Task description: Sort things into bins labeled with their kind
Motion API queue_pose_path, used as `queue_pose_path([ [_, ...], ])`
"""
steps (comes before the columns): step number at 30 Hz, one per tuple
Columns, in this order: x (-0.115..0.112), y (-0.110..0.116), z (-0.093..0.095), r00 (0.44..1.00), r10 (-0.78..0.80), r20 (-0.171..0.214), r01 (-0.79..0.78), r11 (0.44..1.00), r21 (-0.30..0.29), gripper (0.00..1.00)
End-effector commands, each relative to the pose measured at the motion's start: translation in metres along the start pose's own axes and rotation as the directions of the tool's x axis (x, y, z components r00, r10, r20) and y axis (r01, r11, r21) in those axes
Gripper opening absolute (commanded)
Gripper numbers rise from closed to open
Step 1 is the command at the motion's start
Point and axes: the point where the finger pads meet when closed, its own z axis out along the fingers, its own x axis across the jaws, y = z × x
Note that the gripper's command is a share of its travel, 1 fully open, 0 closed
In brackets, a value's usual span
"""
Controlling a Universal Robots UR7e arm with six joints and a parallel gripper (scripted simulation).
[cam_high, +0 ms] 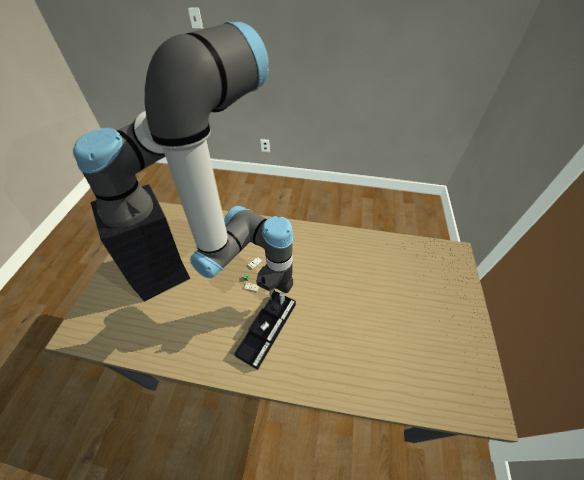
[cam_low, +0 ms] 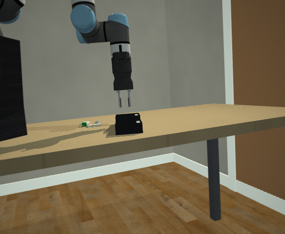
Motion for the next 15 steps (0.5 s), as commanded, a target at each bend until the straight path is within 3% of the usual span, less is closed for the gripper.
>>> queue_pose_path([
  [1,0.0,0.0,-0.001,1.0,0.0,0.001,0.0,1.0,0.0,0.64],
  [13,0.001,-0.001,-0.001,1.0,0.0,0.001,0.0,1.0,0.0,0.64],
  [15,0.015,0.012,-0.002,0.995,0.099,0.001,-0.099,0.995,-0.001,0.64],
])
